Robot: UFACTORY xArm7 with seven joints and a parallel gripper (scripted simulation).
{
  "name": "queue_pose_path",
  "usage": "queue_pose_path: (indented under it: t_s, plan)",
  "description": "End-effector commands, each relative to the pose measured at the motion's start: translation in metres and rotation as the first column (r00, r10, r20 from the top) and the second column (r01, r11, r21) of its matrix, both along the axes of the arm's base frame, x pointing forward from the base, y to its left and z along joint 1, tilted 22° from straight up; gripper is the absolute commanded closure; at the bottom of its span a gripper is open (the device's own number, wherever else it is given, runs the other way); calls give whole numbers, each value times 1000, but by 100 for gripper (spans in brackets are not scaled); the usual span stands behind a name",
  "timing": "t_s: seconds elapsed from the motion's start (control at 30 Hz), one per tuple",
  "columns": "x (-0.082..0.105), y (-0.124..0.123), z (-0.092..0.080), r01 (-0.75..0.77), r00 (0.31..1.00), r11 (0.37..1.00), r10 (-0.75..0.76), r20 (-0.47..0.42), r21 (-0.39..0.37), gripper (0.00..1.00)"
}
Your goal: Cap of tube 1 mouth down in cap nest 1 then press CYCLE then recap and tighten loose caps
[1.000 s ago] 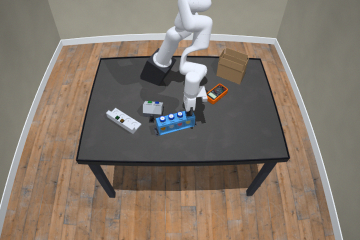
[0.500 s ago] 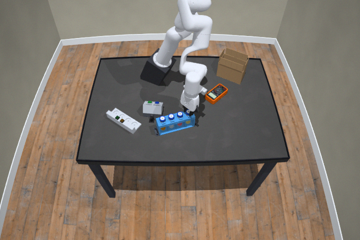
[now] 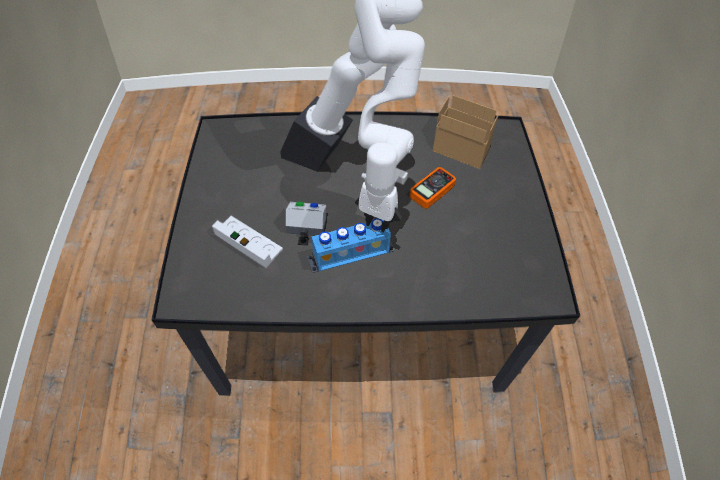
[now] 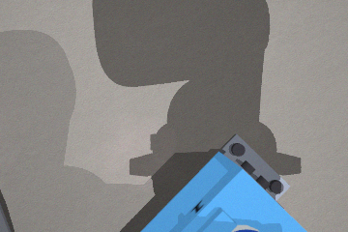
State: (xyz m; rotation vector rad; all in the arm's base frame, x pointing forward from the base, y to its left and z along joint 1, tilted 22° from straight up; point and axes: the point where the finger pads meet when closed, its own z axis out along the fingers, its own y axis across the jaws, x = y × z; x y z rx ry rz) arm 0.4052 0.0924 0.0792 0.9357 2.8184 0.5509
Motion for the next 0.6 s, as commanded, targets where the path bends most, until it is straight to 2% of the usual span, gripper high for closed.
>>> queue_pose_path:
  t_s: [0.0, 0.2, 0.27, 0.4, 0.57]
  plan:
    - [2, 0, 2, 1, 1000, 1000, -1, 5, 2, 54]
    - [2, 0, 2, 1, 1000, 1000, -1, 5, 2, 54]
    - [2, 0, 1, 155, 987, 987, -153, -48, 36, 54]
    - [2, 0, 1, 414, 904, 907, -400, -150, 75, 54]
    - [2, 0, 1, 675, 724, 733, -634, -272, 85, 54]
